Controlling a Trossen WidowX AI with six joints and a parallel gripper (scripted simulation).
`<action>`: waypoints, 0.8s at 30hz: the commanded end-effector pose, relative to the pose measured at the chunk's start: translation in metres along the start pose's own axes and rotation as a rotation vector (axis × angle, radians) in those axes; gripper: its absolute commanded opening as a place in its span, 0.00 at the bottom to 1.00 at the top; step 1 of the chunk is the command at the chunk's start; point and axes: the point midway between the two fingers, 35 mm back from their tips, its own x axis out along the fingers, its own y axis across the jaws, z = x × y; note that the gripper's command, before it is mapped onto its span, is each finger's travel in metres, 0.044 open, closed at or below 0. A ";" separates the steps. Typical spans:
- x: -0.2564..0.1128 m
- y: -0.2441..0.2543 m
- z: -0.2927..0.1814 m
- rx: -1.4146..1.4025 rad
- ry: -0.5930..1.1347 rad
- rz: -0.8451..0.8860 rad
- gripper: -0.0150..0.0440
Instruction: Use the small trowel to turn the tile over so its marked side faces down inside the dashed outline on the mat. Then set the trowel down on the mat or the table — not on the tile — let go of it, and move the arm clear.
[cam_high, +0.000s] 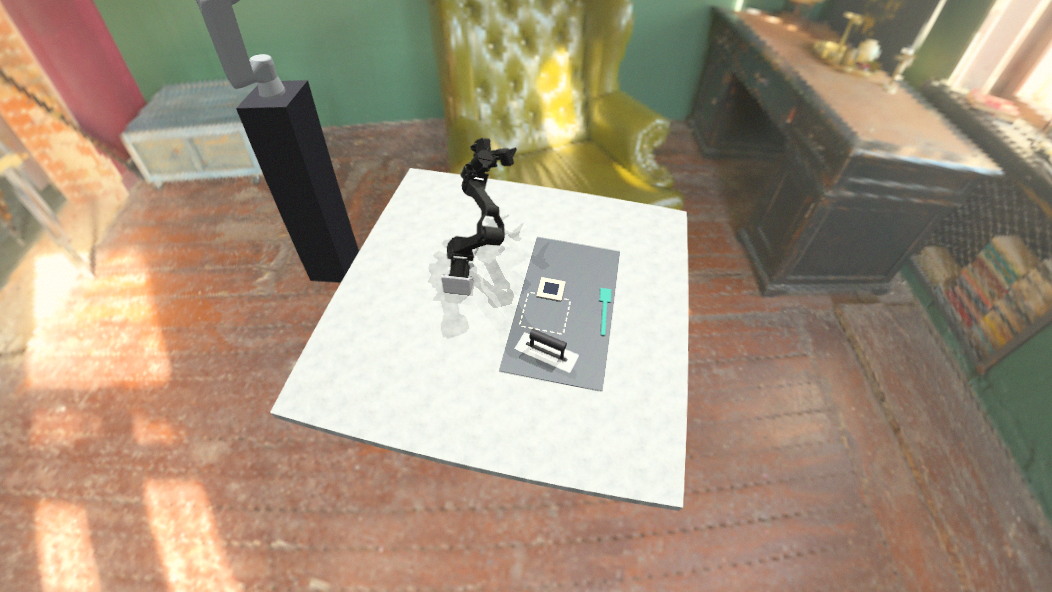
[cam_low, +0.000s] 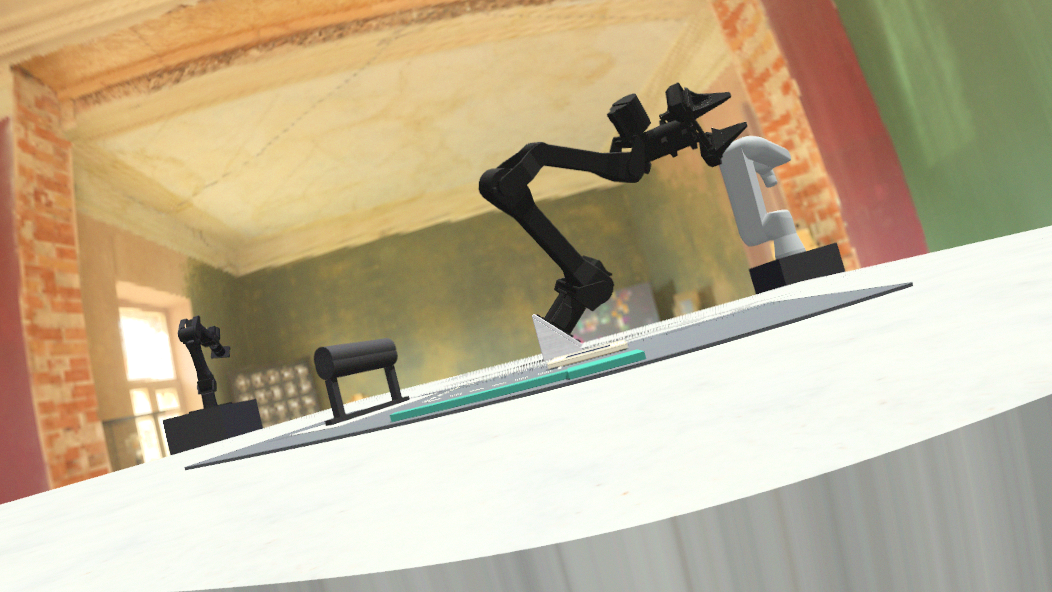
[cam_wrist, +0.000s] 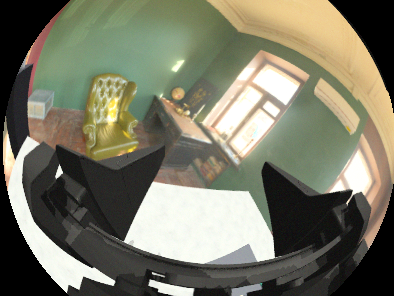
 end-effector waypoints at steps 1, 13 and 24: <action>0.000 0.000 0.000 0.000 0.000 0.000 0.89; 0.000 0.000 0.000 0.000 0.000 0.000 0.42; 0.000 0.000 0.000 0.000 0.000 0.000 0.29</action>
